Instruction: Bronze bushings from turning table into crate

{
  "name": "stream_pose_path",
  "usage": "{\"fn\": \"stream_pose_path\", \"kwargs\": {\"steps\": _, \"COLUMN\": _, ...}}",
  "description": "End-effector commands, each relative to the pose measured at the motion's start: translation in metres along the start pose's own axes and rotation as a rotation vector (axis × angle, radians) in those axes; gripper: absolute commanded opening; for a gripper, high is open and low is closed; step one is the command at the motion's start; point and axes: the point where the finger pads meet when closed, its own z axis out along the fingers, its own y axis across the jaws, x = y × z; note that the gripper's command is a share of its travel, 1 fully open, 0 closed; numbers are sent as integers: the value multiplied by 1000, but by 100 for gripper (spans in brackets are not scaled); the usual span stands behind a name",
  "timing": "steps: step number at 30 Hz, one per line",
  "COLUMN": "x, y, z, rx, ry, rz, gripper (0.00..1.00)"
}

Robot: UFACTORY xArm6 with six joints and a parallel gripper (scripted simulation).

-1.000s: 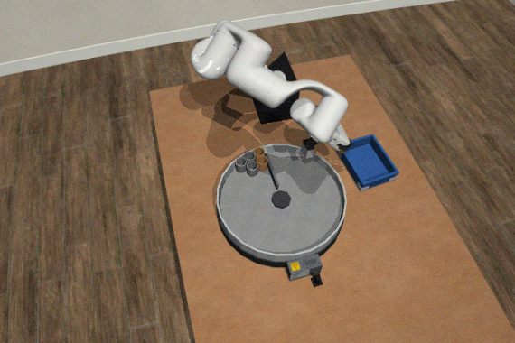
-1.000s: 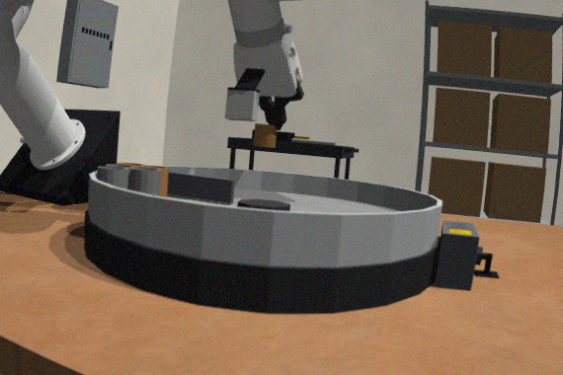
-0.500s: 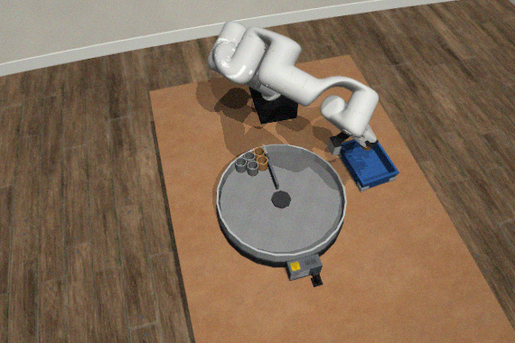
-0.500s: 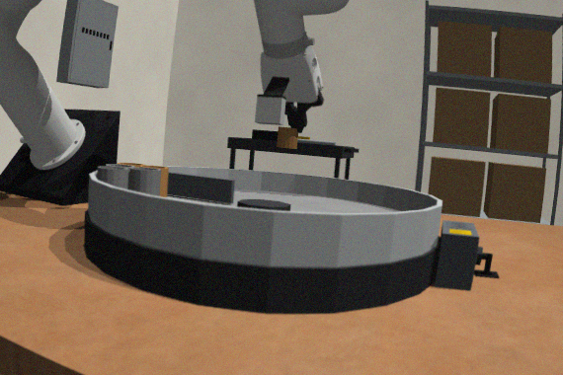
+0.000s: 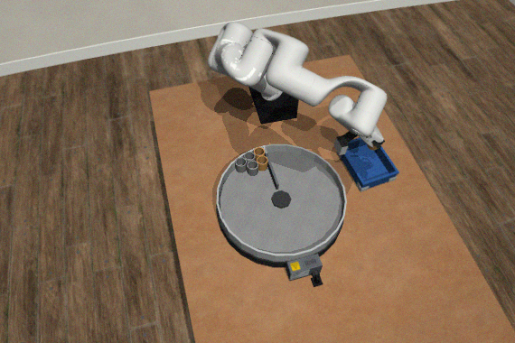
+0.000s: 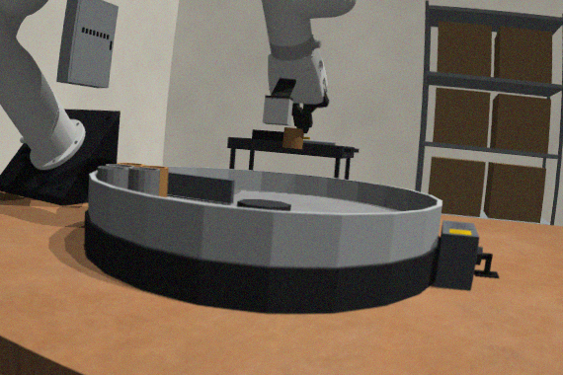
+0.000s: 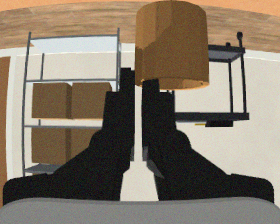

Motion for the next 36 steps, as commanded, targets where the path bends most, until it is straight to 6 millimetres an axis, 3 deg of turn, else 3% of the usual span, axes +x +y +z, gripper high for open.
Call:
{"fn": "stream_pose_path", "kwargs": {"steps": 1, "x": -2, "y": -1, "z": -1, "rx": 3, "ry": -2, "rz": -1, "gripper": 0}}
{"fn": "stream_pose_path", "kwargs": {"steps": 13, "x": 0, "y": -1, "z": 1, "rx": 3, "ry": -2, "rz": -1, "gripper": 0}}
{"fn": "stream_pose_path", "kwargs": {"steps": 28, "x": 38, "y": -1, "z": 48, "rx": 3, "ry": -2, "rz": -1, "gripper": 0}}
{"fn": "stream_pose_path", "kwargs": {"steps": 36, "x": 41, "y": -1, "z": 51, "rx": 3, "ry": -2, "rz": -1, "gripper": 0}}
